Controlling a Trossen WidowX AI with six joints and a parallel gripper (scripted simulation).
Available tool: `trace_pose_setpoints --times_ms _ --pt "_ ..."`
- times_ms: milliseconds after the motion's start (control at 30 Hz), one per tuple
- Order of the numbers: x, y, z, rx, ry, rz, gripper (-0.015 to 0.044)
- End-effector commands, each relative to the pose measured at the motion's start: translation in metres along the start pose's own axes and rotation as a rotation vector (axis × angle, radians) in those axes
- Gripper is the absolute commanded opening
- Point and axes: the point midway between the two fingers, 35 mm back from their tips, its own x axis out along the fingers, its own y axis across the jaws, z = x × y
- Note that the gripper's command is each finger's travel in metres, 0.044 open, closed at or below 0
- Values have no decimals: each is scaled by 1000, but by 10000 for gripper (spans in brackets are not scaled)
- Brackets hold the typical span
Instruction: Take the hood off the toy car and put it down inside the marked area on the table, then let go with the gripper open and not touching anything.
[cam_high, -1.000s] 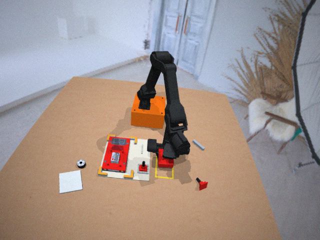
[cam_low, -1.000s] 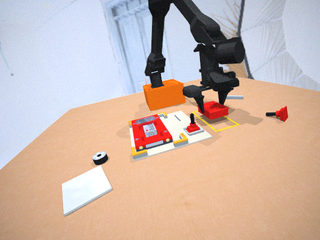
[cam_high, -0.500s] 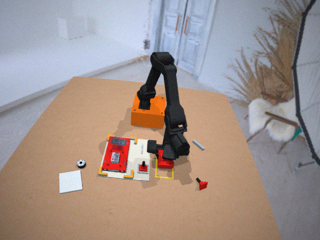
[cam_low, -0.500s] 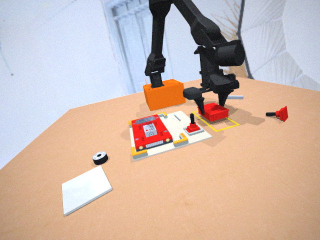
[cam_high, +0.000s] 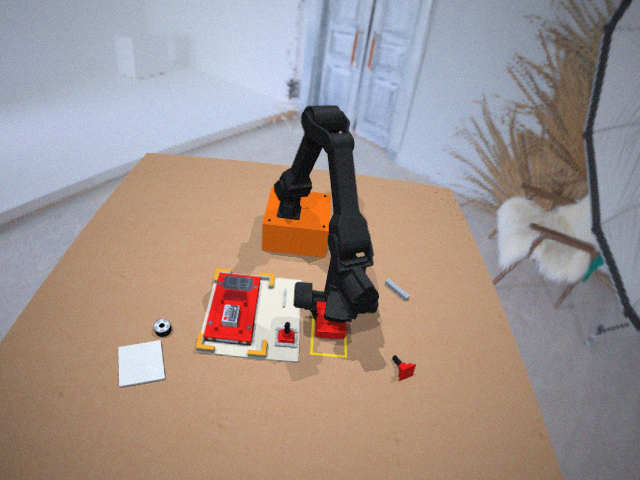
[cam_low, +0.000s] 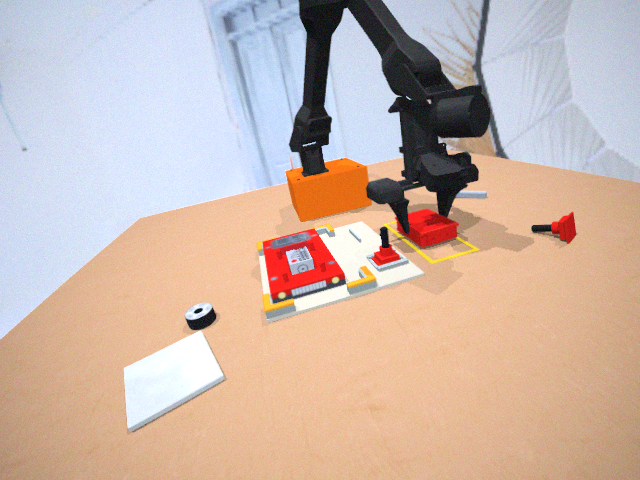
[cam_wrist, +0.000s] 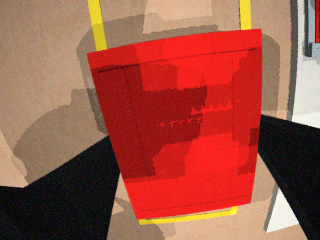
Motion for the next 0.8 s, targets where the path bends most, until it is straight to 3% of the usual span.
trace_pose_setpoints --times_ms 0,200,767 --pt "3 0 0 2 1 -2 0" --pt "6 -1 0 2 1 -2 0" --pt "1 0 0 0 0 0 440"
